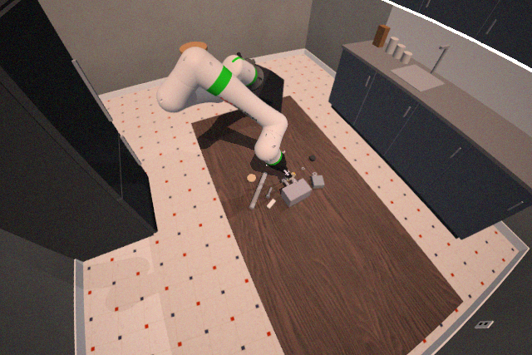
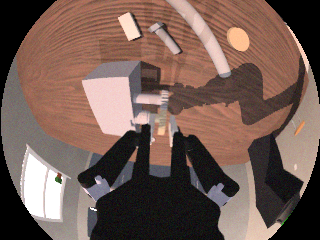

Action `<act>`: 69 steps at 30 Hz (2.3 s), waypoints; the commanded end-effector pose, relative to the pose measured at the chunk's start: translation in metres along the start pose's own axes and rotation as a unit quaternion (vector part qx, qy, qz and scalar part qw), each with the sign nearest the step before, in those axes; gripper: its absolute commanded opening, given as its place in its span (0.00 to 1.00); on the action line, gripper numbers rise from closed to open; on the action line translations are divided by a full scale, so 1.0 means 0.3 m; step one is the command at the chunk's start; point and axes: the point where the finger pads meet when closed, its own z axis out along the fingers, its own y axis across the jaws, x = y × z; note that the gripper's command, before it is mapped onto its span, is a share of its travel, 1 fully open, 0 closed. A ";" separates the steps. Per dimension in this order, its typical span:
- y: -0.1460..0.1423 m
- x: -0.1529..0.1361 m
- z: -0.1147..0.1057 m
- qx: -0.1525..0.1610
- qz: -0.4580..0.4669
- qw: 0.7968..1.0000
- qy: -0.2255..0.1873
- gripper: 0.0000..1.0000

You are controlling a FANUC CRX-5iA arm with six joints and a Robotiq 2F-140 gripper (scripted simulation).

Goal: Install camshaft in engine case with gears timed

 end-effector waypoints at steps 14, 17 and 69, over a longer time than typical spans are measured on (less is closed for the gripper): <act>-0.002 -0.001 -0.002 0.001 0.000 1.000 0.000 0.27; -0.002 -0.001 -0.002 0.001 0.000 1.000 0.000 0.27; -0.002 -0.016 -0.199 0.001 0.000 1.000 0.000 0.27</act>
